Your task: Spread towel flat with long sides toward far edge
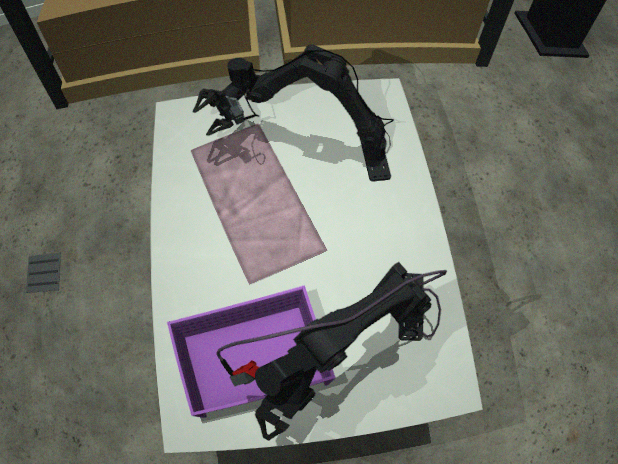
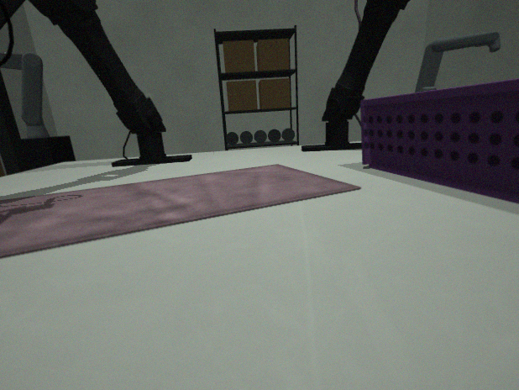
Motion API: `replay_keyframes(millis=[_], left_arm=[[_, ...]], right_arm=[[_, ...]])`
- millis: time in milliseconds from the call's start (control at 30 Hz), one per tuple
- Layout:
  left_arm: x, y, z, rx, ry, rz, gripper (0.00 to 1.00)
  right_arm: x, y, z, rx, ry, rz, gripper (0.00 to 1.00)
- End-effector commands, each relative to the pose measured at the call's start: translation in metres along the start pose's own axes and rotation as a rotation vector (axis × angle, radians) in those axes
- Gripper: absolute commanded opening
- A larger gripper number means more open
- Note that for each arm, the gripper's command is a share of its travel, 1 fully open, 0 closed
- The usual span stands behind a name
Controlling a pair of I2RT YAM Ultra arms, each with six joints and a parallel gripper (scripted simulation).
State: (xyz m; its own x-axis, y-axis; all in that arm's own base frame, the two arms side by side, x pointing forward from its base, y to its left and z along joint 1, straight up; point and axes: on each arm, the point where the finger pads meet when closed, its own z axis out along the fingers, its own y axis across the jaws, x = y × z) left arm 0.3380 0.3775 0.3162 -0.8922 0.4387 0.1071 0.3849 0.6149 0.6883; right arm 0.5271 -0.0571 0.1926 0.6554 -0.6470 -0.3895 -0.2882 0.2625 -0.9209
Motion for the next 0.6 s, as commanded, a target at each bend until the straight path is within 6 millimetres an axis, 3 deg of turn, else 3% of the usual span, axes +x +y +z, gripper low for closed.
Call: replay_keyframes(millis=[0,533,567], left_arm=[[0.001,0.004,-0.005,-0.015,-0.003,-0.005,1.00],[0.001,0.004,-0.005,-0.015,-0.003,-0.005,1.00],[-0.005,0.009,-0.025,-0.059,-0.053,-0.096,1.00]], right_arm=[[-0.002,-0.006,0.000,0.005,-0.002,-0.015,1.00],[-0.002,-0.006,0.000,0.005,-0.002,-0.015,1.00],[-0.009,-0.019,-0.004,0.035,0.070,0.076,1.00]])
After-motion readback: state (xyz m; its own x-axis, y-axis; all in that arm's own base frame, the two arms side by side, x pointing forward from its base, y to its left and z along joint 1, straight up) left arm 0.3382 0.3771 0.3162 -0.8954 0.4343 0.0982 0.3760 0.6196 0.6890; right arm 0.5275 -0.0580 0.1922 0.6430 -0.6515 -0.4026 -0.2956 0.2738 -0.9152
